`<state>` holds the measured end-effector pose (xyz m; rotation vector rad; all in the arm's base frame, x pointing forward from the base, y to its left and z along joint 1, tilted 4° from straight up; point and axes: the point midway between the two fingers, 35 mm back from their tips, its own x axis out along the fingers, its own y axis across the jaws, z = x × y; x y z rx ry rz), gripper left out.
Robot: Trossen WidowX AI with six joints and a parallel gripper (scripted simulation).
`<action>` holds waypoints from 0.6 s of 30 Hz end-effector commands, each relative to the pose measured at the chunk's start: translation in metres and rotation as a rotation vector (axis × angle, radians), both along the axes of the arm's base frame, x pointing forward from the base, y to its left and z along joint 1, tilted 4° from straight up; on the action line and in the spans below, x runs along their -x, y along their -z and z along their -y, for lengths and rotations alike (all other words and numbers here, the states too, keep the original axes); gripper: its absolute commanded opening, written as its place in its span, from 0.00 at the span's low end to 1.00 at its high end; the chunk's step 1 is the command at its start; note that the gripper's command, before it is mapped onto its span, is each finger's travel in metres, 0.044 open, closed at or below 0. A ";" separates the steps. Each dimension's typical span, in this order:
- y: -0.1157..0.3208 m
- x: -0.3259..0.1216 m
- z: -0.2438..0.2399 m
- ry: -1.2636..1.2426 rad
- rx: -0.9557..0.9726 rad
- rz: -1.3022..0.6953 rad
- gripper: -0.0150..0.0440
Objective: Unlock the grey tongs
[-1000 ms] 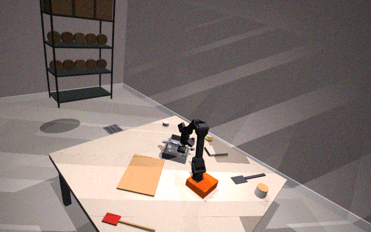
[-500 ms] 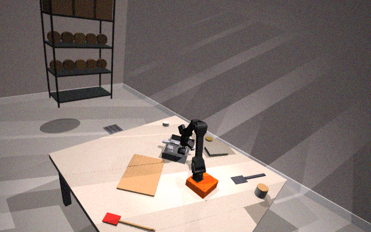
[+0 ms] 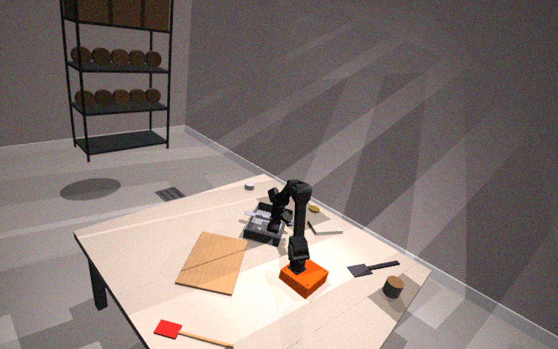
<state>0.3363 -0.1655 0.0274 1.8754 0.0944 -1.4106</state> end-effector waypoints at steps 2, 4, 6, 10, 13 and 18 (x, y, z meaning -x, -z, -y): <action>-0.001 0.000 0.000 0.000 0.001 0.003 0.31; -0.001 0.000 0.000 0.000 0.001 0.003 0.23; -0.001 0.000 0.000 0.000 0.001 0.003 0.14; -0.017 -0.001 0.001 -0.001 0.000 0.003 0.00; -0.051 0.002 0.003 -0.003 -0.001 0.001 0.00; -0.077 0.007 0.003 -0.004 -0.002 0.000 0.00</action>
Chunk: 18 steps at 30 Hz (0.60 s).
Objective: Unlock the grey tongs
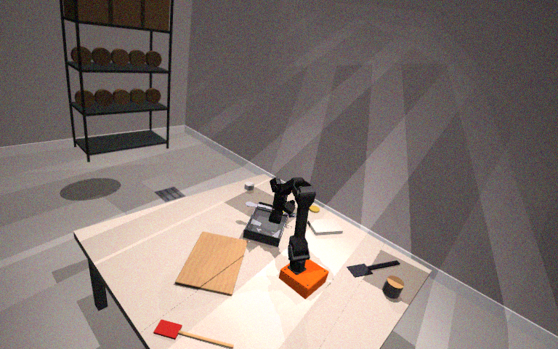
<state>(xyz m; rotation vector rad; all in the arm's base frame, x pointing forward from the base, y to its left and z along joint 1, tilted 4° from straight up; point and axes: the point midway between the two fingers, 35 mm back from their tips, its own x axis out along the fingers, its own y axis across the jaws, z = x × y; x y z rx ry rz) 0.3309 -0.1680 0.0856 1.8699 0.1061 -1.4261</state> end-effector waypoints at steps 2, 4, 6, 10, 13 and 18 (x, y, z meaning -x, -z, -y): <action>-0.019 0.001 0.000 -0.004 0.004 0.015 0.00; -0.019 0.001 0.000 -0.004 0.004 0.015 0.00; -0.019 0.001 0.000 -0.004 0.004 0.015 0.00; -0.019 0.001 0.000 -0.007 -0.008 0.003 0.00; -0.017 0.000 -0.001 -0.014 -0.037 -0.024 0.00; -0.015 0.000 -0.002 -0.026 -0.099 -0.079 0.00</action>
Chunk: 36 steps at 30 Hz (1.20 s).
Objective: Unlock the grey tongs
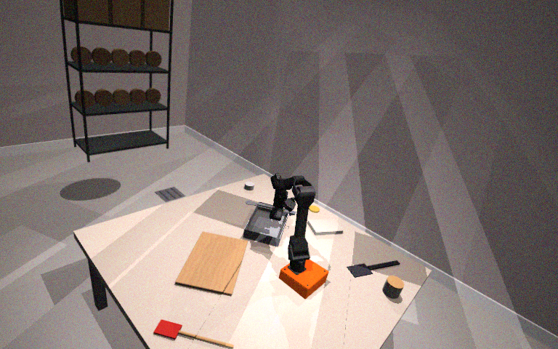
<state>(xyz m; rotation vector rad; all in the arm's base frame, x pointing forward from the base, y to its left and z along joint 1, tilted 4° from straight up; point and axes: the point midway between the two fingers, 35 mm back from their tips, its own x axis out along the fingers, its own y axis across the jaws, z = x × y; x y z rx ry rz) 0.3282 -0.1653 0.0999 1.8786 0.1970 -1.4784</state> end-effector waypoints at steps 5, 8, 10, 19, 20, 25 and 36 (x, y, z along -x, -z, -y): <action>0.000 -0.002 -0.002 -0.018 -0.098 -0.078 0.00; 0.001 -0.002 -0.003 -0.022 -0.137 -0.109 0.00; 0.001 -0.001 -0.004 -0.025 -0.164 -0.130 0.00; 0.000 0.002 -0.009 -0.031 -0.288 -0.218 0.00; -0.001 0.002 -0.010 -0.031 -0.303 -0.228 0.00; -0.002 0.003 -0.011 -0.030 -0.338 -0.251 0.00; -0.001 -0.001 -0.022 -0.090 -0.321 -0.265 0.00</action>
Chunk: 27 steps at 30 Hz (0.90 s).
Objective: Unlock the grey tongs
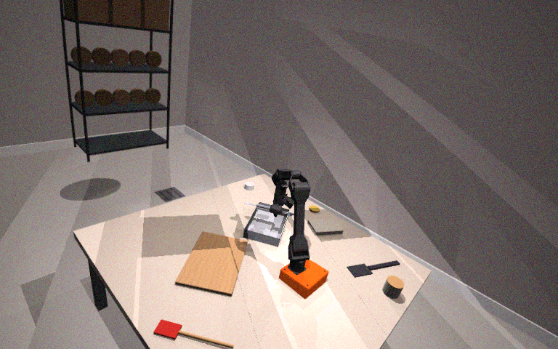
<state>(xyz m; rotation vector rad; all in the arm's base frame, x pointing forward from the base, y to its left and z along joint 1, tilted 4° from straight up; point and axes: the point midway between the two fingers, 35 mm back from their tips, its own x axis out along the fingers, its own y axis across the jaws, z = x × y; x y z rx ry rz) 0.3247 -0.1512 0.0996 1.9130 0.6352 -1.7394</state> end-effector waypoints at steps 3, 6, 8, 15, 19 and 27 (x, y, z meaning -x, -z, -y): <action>-0.003 -0.011 -0.022 -0.141 0.013 0.004 0.00; -0.005 -0.019 -0.039 -0.242 0.021 0.010 0.00; -0.007 -0.023 -0.050 -0.309 0.028 0.014 0.00; -0.011 -0.035 -0.091 -0.547 0.045 0.021 0.00; -0.014 -0.040 -0.115 -0.676 0.056 0.026 0.00; -0.019 -0.045 -0.164 -0.953 0.075 0.037 0.00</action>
